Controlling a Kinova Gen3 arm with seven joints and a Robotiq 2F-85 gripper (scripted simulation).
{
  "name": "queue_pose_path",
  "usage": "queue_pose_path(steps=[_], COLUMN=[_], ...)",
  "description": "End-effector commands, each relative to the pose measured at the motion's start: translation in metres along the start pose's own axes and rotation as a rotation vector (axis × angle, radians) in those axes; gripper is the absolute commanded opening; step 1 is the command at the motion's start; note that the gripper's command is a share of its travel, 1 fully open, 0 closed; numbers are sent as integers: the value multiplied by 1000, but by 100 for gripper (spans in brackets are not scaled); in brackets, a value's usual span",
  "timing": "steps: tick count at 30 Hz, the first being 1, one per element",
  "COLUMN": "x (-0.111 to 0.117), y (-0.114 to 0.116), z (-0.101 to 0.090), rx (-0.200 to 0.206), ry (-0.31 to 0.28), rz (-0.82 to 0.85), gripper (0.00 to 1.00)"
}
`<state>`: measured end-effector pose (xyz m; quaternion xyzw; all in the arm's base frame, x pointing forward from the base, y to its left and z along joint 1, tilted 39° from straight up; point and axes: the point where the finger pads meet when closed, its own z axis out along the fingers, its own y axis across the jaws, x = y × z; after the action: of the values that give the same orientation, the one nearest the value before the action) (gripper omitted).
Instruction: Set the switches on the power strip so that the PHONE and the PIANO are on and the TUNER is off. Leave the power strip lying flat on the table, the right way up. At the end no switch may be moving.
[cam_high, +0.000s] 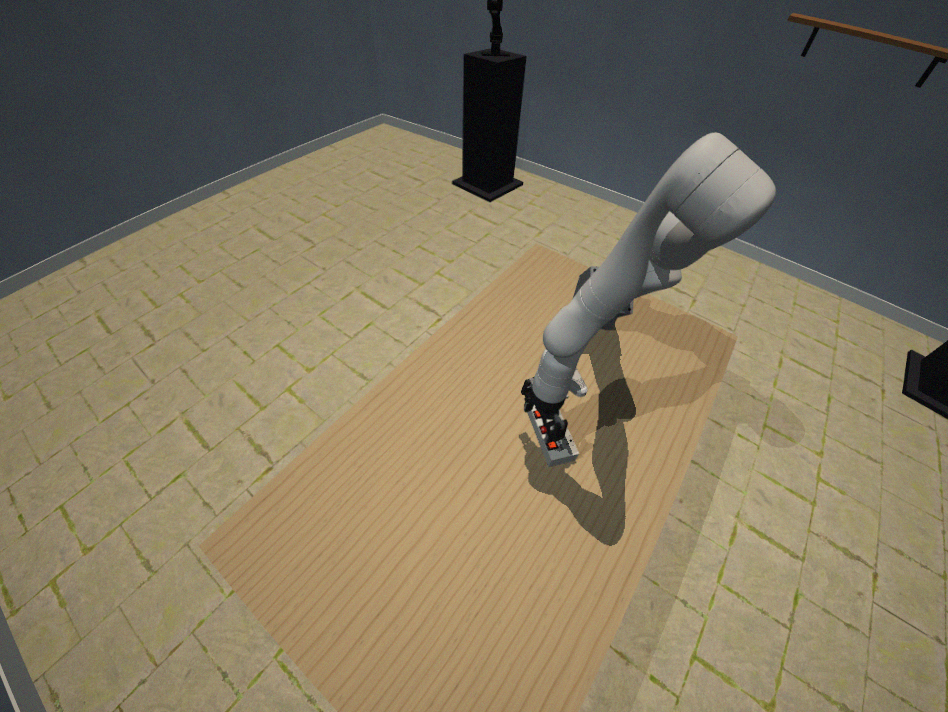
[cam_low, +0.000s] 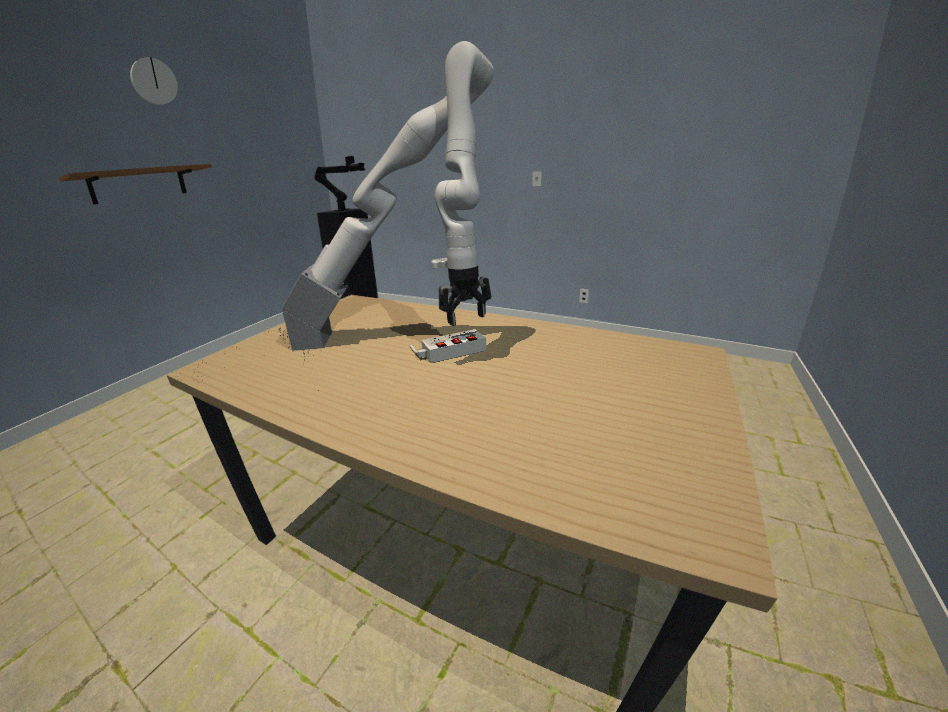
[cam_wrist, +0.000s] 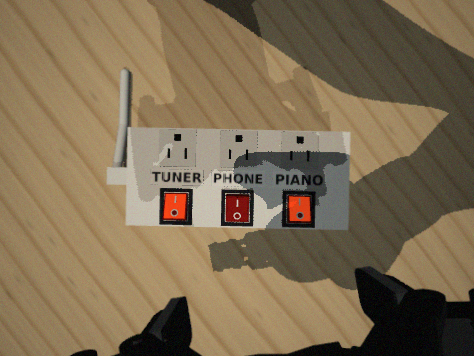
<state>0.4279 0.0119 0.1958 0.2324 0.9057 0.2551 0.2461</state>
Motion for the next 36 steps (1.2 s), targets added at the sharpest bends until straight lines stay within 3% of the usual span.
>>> queue_pose_path(steps=[1, 36], x=[0, 4], y=[0, 0], z=[0, -5], rx=[0, 0], ry=[-1, 0], rz=[0, -29], gripper=[100, 100])
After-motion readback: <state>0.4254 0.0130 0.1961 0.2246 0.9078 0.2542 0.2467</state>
